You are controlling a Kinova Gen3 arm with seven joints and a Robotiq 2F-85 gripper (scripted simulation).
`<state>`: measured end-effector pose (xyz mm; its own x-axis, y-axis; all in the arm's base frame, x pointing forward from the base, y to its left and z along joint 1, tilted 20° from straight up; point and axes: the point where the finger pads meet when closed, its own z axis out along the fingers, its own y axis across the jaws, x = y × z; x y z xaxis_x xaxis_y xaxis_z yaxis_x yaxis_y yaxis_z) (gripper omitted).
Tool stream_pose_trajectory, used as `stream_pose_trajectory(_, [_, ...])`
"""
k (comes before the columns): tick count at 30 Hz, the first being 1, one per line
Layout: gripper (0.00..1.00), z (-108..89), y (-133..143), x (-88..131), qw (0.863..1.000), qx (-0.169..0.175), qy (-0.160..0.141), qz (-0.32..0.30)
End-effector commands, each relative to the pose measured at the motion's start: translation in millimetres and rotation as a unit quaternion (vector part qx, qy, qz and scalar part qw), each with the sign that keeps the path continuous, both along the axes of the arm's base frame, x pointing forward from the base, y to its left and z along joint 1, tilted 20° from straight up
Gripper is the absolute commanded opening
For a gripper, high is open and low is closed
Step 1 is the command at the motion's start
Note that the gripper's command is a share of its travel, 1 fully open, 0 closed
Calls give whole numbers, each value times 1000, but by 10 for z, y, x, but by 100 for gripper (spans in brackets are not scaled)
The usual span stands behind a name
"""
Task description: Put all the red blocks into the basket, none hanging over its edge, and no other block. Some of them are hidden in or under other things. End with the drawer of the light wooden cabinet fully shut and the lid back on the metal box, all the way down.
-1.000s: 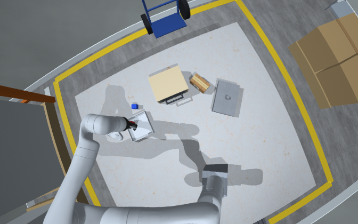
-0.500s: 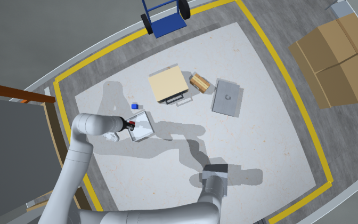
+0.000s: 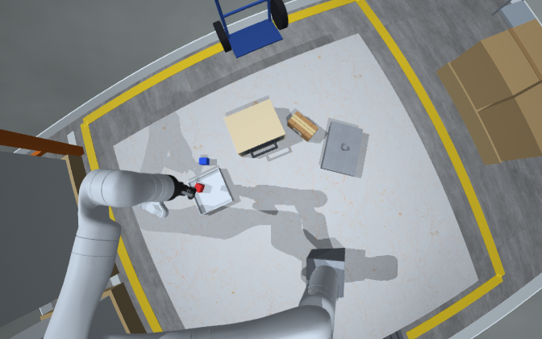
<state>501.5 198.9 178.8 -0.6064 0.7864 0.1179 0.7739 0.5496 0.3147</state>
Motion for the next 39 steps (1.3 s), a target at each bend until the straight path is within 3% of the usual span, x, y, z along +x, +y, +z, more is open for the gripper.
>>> stream_pose_trajectory(1, [53, 56, -14, -9, 1000, 0, 0, 0])
stream_pose_trajectory(15, [53, 428, -125, -81, 1000, 0, 0, 0])
stream_pose_trajectory(34, [53, 442, -185, -70, 1000, -1, 0, 1])
stream_pose_trajectory(39, [53, 383, -360, -15, 1000, -6, 0, 2])
